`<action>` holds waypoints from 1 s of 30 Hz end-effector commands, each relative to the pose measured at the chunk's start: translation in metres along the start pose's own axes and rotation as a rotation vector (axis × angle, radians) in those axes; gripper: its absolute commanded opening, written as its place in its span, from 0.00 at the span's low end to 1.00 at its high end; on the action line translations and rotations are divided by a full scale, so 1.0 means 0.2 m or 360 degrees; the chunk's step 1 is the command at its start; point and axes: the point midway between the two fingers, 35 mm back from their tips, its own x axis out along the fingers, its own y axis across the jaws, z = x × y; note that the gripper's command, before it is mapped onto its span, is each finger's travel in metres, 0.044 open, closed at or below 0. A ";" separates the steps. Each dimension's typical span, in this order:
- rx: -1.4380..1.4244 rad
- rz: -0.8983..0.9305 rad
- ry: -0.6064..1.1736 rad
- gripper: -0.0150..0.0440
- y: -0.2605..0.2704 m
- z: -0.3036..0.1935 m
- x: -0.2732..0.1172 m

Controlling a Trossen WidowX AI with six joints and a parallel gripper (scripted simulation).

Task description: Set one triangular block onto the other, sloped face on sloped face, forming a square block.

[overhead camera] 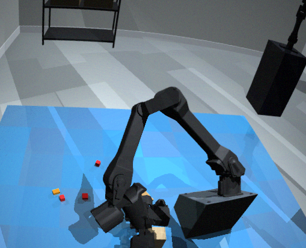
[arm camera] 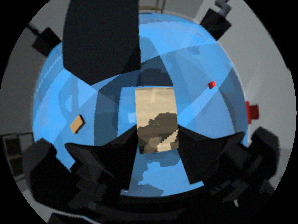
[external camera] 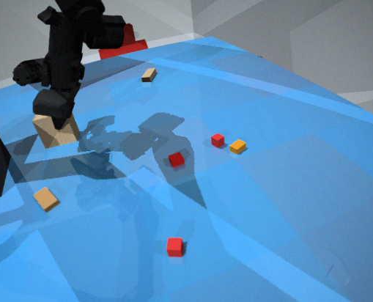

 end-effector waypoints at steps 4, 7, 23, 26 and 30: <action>0.0000 0.0000 0.0000 0.74 0.00 0.00 0.00; 0.0000 0.0000 0.0000 0.88 0.00 0.00 0.00; 0.0000 -0.0007 0.0003 1.00 -0.01 -0.02 -0.38; 0.0000 -0.0007 0.0002 1.00 0.00 0.00 -0.54; -0.0010 -0.0018 0.0037 1.00 -0.02 -0.02 -0.54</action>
